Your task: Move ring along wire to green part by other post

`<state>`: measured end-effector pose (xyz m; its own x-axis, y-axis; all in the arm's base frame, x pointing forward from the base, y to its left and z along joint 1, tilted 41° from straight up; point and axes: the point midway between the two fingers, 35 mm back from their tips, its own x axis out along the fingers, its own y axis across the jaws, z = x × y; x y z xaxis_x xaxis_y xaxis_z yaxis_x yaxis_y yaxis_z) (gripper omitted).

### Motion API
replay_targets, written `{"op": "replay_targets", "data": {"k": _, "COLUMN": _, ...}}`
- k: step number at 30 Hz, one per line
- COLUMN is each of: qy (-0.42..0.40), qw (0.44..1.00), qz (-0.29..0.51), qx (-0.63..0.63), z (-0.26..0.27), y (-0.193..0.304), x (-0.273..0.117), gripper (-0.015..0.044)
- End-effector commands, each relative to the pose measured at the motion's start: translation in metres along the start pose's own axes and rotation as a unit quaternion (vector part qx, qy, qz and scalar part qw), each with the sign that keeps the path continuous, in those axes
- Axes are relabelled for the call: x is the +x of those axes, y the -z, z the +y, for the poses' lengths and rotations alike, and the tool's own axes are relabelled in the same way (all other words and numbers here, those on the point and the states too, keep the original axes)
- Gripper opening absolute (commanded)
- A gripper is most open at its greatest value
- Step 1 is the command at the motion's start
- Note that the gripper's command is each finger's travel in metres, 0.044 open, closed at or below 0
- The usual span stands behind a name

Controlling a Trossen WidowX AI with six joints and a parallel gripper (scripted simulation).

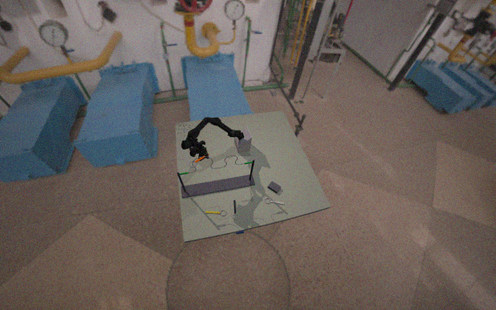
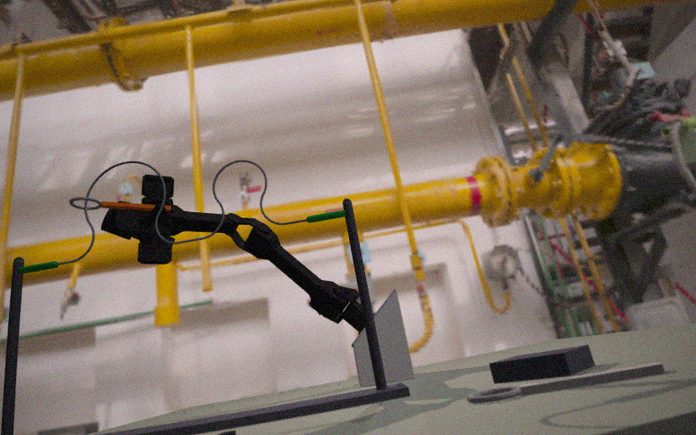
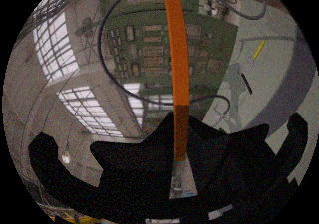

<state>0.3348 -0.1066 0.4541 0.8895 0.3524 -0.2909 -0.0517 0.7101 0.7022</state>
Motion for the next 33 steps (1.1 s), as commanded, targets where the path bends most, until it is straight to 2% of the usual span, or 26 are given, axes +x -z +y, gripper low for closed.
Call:
{"op": "replay_targets", "data": {"k": 1, "qy": 0.015, "qw": 1.0, "qz": 0.002, "qx": -0.025, "z": -0.003, "y": 0.0, "x": 0.001, "gripper": -0.015}}
{"op": "replay_targets", "data": {"k": 33, "qy": 0.125, "qw": 0.969, "qz": 0.007, "qx": -0.215, "z": -0.016, "y": -0.004, "x": -0.002, "gripper": -0.015}}
